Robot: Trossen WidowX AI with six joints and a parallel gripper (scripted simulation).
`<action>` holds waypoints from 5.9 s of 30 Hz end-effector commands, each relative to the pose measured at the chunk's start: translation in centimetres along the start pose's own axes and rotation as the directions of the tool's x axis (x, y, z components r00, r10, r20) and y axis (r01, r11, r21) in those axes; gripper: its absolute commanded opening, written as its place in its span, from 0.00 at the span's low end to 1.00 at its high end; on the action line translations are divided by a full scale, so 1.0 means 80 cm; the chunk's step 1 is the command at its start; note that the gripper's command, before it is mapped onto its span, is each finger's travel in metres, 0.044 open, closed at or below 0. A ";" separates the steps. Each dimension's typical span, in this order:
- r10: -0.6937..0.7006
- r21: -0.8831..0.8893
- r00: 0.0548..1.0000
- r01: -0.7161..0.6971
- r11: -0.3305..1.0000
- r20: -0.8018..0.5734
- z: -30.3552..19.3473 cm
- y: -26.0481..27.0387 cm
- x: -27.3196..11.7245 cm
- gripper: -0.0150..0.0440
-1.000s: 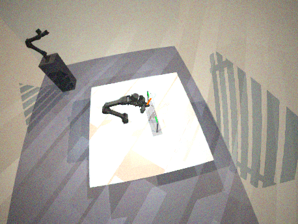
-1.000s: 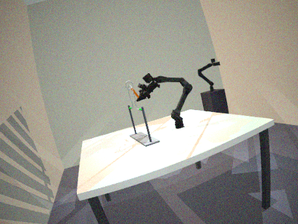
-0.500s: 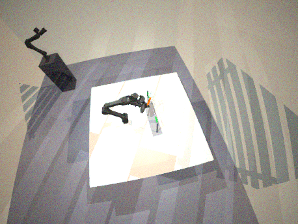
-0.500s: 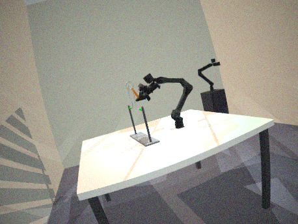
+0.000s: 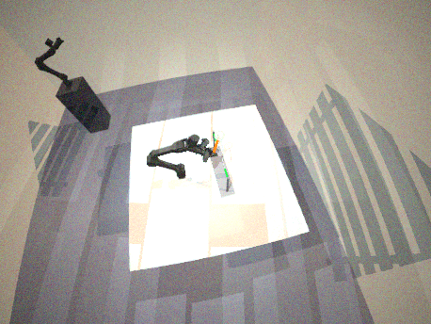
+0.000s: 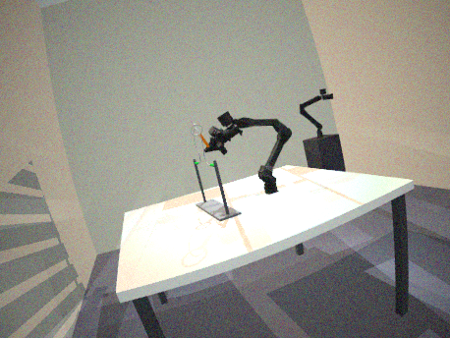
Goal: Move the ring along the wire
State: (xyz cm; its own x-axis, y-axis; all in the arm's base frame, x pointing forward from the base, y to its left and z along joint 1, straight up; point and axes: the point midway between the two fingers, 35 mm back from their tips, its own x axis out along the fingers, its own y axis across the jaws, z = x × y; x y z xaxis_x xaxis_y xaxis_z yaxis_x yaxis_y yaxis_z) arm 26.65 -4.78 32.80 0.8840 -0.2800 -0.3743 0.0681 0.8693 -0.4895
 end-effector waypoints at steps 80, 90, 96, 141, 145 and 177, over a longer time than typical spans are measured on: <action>-0.381 -0.742 0.863 0.489 0.459 0.333 0.026 -0.054 -0.010 0.00; -0.395 -0.781 0.832 0.525 0.337 0.389 0.032 -0.057 -0.014 0.00; -0.399 -0.798 0.813 0.543 0.261 0.423 0.036 -0.059 -0.016 0.00; -0.436 -0.815 0.736 0.579 0.009 0.518 0.019 -0.061 -0.013 0.00; -0.476 -0.817 0.744 0.570 0.084 0.469 0.001 -0.057 -0.010 0.00; -0.353 -0.572 0.929 0.351 0.741 0.111 -0.113 0.012 0.047 0.00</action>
State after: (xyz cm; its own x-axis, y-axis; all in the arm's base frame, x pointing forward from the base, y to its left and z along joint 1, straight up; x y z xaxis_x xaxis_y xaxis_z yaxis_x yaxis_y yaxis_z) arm 25.92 -8.92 24.81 0.8509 -0.5228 -0.0527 0.0988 0.2577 -0.9612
